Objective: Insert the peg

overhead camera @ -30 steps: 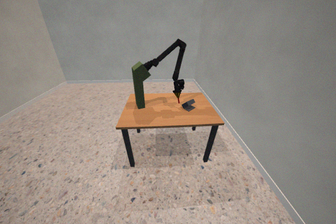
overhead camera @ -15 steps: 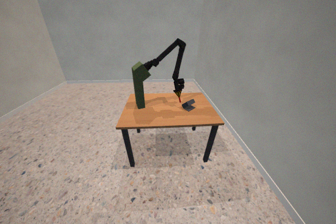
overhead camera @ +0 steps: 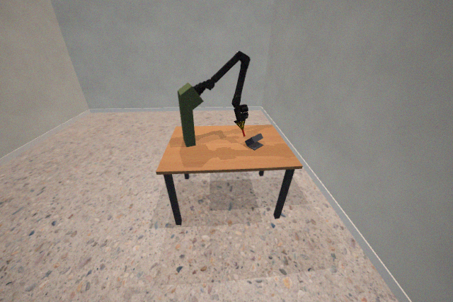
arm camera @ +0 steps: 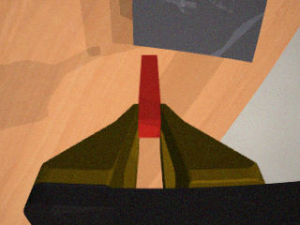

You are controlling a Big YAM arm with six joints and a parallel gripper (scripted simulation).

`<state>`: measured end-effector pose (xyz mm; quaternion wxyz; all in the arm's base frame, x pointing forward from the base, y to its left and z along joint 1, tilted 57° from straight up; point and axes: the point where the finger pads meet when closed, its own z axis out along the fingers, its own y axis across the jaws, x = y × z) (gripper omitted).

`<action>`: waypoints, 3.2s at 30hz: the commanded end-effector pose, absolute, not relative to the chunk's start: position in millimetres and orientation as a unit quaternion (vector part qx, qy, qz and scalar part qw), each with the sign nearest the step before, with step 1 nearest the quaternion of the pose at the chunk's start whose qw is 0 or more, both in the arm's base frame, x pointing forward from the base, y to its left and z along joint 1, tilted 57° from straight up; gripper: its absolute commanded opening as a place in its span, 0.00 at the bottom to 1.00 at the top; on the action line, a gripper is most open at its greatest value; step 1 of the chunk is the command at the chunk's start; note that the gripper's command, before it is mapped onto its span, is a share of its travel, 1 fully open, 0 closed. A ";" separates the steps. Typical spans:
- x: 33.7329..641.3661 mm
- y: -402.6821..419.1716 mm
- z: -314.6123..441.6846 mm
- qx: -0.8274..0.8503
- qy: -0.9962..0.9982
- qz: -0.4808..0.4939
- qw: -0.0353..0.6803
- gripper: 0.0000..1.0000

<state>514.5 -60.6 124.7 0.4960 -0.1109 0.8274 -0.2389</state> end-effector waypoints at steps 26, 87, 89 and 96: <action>501.7 -30.7 167.2 -0.069 0.793 -0.297 0.527 0.00; 540.6 -49.3 179.5 -0.040 0.776 -0.342 0.529 0.00; 542.1 -50.7 179.0 -0.040 0.776 -0.342 0.529 0.00; 544.0 -52.8 177.8 -0.040 0.776 -0.342 0.529 0.00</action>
